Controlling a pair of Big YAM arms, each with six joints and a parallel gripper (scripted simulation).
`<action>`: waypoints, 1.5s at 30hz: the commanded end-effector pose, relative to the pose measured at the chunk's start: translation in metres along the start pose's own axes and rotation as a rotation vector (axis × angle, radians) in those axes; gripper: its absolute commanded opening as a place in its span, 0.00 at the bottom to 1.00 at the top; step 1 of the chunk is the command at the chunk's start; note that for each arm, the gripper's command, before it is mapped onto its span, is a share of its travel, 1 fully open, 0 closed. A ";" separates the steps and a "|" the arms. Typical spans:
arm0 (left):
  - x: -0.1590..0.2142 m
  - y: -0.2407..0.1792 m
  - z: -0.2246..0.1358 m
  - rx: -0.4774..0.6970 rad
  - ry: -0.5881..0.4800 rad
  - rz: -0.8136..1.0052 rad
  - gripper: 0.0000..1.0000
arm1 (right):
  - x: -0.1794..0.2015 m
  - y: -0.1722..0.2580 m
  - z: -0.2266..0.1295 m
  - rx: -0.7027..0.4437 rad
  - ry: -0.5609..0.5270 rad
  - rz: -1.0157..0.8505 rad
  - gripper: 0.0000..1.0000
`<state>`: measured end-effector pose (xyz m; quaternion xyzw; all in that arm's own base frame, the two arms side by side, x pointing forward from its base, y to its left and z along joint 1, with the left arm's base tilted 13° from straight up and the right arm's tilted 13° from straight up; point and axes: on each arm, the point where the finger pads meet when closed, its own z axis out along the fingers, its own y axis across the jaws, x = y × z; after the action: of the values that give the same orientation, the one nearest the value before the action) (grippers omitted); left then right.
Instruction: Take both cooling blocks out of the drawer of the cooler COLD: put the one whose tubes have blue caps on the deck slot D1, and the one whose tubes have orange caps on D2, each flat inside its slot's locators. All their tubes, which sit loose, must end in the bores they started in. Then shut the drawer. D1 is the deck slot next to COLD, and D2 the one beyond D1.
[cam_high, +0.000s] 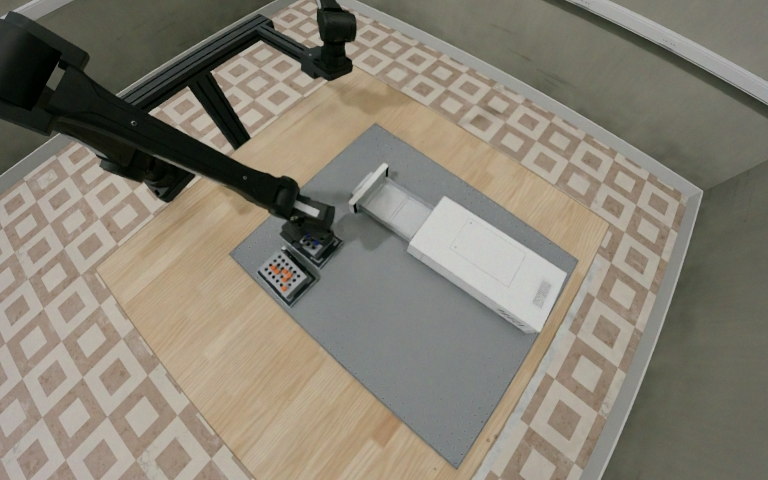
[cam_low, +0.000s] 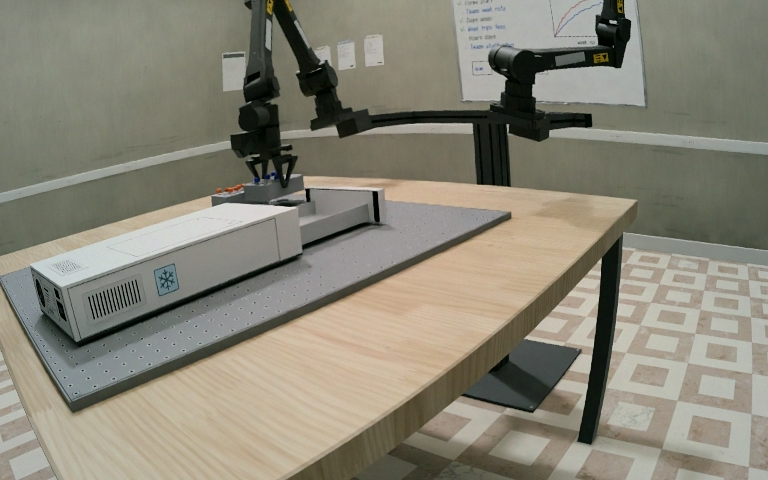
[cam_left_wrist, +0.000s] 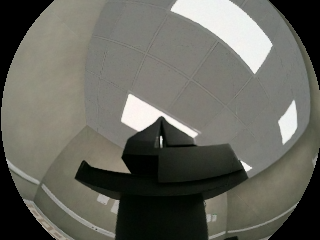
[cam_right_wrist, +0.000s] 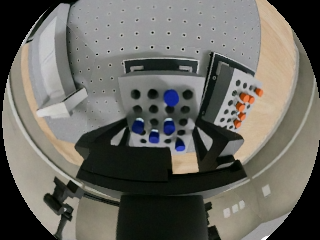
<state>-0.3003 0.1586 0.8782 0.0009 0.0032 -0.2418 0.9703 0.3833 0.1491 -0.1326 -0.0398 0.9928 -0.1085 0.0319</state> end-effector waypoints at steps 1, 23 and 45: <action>0.024 0.001 0.008 0.002 0.035 -0.002 0.00 | -0.031 0.016 -0.032 -0.033 -0.083 -0.019 0.00; 0.024 0.001 0.008 0.002 0.035 -0.002 0.00 | -0.031 0.016 -0.035 -0.033 -0.083 -0.015 0.00; 0.024 0.001 0.008 0.002 0.035 -0.002 0.00 | -0.033 0.017 -0.039 -0.034 -0.083 -0.001 0.00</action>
<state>-0.3003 0.1586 0.8782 0.0009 0.0032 -0.2418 0.9703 0.3798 0.1473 -0.1324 -0.0407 0.9926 -0.1119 0.0245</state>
